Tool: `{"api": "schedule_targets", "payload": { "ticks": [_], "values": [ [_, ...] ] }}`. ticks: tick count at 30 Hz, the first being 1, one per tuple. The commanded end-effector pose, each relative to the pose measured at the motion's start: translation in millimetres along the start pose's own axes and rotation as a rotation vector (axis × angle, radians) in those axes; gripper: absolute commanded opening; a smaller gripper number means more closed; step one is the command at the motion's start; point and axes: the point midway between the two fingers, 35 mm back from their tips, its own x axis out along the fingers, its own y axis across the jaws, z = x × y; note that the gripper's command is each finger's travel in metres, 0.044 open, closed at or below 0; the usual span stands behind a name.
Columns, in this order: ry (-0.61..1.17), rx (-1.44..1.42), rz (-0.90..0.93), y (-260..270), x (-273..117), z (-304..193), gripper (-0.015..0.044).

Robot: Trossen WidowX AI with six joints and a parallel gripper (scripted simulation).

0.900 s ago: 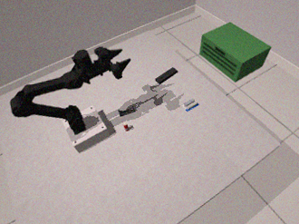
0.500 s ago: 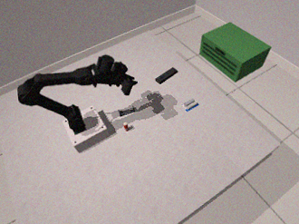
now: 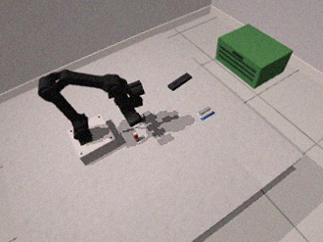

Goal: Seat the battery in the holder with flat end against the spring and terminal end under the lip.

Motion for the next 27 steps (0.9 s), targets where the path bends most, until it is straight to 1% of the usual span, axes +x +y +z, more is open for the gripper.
{"api": "schedule_targets", "payload": {
  "ticks": [1,6,8,15,17,27],
  "values": [
    [0.106,-0.009,0.032,-0.1,2.9,-15.3,0.0000],
    [0.106,-0.009,0.032,-0.1,2.9,-15.3,0.0000],
    [0.106,-0.009,0.032,-0.2,8.9,-15.0,0.0000],
    [0.107,-0.009,0.032,1.6,71.0,-21.1,0.0000],
    [0.107,-0.009,0.032,2.4,81.6,-23.9,0.0000],
    [0.107,-0.009,0.032,-4.4,83.0,-23.3,0.0000]
  ]
}}
